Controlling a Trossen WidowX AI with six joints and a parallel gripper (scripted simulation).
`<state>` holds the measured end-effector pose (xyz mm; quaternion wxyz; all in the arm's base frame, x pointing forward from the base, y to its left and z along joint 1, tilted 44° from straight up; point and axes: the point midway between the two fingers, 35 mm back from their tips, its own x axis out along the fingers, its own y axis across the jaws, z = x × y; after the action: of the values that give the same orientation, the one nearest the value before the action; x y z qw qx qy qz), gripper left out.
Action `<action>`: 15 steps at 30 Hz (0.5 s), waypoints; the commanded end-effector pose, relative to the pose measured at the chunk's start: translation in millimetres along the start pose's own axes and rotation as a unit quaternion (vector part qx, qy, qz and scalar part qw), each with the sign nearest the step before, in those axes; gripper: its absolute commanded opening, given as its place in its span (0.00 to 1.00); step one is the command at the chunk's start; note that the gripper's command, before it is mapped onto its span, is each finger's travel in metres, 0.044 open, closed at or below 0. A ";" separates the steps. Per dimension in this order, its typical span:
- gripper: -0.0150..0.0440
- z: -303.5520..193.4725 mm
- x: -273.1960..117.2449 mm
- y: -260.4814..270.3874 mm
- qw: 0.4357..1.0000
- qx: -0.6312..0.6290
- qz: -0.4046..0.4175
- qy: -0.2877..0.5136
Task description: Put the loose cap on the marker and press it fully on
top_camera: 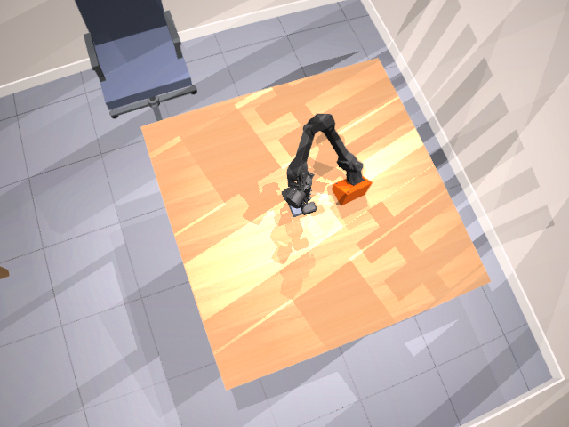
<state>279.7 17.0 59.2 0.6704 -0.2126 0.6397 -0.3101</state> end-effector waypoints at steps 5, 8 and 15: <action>0.25 -0.4 12.8 -0.8 1.000 -0.003 -0.003 -0.001; 0.25 -0.4 16.9 -0.8 1.000 -0.003 -0.003 -0.001; 0.25 0.2 25.5 -0.9 1.000 -0.003 -0.003 -0.001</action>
<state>281.1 4.5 45.9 0.6736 -0.2135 0.6367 -0.3088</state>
